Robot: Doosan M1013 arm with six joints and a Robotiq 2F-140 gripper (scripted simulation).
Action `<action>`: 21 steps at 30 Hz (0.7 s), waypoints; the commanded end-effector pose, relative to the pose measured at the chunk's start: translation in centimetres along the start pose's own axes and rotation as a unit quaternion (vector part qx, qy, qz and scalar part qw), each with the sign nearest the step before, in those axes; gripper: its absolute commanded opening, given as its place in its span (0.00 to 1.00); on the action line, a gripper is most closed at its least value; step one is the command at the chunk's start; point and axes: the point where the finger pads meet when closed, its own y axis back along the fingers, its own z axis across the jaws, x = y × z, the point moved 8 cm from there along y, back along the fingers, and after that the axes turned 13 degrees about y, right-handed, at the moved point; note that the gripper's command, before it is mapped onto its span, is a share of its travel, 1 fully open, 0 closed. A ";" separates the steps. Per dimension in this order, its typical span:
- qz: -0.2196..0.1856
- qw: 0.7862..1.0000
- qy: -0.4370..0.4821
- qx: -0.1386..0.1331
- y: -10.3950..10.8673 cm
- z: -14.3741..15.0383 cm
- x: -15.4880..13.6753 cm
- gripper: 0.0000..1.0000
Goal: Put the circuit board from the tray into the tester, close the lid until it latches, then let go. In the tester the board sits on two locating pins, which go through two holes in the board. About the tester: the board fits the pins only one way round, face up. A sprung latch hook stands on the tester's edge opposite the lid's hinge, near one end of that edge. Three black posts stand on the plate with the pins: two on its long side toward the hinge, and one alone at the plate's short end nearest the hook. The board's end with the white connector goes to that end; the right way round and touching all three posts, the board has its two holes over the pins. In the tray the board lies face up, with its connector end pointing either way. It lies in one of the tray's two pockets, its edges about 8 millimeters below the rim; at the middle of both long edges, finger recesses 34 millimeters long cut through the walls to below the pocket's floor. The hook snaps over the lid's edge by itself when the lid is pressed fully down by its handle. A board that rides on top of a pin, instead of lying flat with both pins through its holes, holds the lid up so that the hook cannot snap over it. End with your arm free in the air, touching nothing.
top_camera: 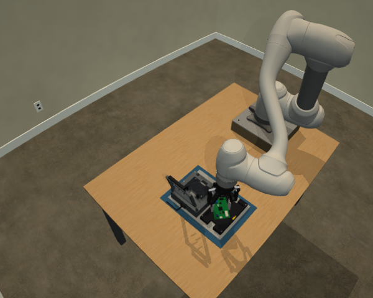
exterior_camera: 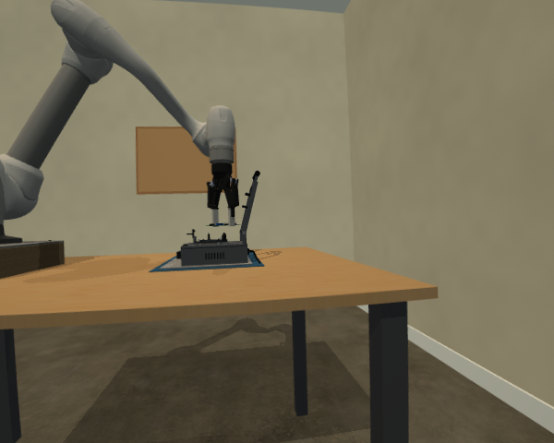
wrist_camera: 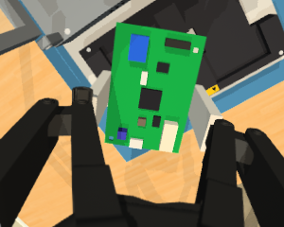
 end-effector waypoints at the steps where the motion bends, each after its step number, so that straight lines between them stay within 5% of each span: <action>1: -0.001 0.999 0.051 0.000 0.2 -0.1 0.0 0.46; 21: -0.001 0.979 0.206 0.000 0.2 -0.1 0.0 0.46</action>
